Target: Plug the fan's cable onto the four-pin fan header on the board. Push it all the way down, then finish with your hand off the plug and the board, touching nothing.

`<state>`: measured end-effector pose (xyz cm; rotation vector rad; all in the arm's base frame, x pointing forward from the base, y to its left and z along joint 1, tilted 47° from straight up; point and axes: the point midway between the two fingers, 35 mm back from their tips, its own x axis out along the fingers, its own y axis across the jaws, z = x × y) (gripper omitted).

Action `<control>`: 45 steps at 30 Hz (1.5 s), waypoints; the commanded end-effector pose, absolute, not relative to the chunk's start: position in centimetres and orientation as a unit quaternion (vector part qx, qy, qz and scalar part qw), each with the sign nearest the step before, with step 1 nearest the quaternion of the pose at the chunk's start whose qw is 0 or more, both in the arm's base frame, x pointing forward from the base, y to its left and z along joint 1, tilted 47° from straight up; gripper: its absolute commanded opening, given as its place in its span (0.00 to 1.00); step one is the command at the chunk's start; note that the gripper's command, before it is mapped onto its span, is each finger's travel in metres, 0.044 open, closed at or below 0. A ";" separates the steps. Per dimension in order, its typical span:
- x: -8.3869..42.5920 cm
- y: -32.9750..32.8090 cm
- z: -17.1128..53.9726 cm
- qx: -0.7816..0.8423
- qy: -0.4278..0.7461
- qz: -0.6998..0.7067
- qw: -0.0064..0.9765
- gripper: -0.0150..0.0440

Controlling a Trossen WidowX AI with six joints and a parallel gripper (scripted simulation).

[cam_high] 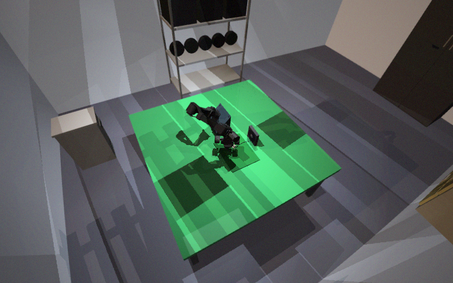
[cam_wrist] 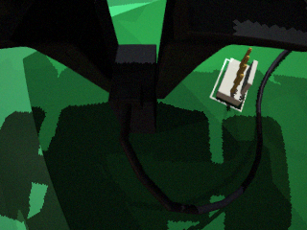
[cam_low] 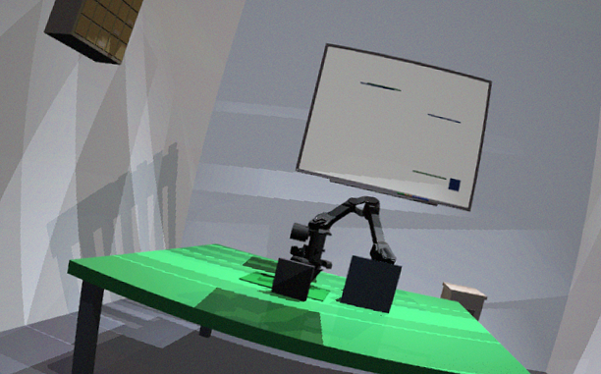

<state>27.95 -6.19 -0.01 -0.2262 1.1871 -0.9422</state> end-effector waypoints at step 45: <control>28.5 -0.8 1.5 -0.482 0.684 -0.059 0.544 0.25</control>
